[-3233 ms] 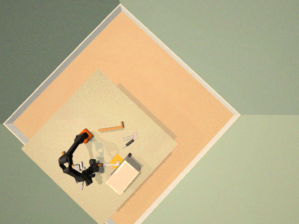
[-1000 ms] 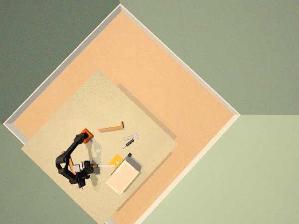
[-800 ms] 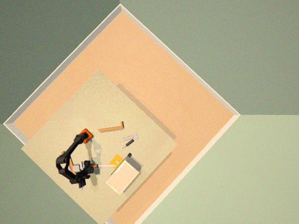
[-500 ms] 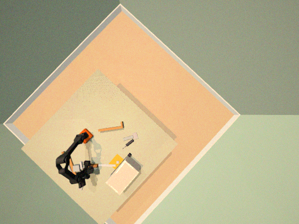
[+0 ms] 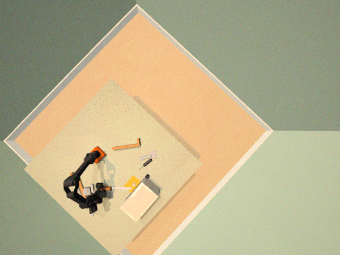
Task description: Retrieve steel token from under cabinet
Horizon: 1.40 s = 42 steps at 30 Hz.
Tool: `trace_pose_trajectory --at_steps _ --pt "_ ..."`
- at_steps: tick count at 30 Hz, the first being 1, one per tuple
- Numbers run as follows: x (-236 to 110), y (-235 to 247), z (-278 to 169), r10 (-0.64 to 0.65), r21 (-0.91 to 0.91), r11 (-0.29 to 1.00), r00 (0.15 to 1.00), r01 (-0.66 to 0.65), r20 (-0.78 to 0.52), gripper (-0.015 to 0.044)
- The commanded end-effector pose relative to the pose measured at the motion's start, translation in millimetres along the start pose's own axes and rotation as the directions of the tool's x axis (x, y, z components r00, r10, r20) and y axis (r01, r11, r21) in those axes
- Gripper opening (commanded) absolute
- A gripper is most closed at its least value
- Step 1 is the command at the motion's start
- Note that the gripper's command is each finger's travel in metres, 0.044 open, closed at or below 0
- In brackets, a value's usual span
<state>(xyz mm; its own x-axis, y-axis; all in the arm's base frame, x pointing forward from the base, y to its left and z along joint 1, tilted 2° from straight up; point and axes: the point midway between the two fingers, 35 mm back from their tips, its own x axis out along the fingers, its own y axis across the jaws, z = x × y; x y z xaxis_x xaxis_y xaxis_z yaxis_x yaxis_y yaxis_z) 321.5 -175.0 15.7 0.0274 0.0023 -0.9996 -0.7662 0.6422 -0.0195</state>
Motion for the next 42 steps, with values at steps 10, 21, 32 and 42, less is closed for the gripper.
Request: trace_pose_trajectory --at_steps 10,21,32,42 --pt "2 3 0 -0.001 -0.002 1.0 1.0 0.001 0.0 0.0152" --pt "2 3 0 -0.001 -0.002 1.0 1.0 0.001 0.0 0.0" --pt "2 3 12 0.003 -0.002 1.0 1.0 -0.003 0.003 0.0" --pt "2 3 31 0.005 -0.002 1.0 1.0 -0.005 0.007 0.0"
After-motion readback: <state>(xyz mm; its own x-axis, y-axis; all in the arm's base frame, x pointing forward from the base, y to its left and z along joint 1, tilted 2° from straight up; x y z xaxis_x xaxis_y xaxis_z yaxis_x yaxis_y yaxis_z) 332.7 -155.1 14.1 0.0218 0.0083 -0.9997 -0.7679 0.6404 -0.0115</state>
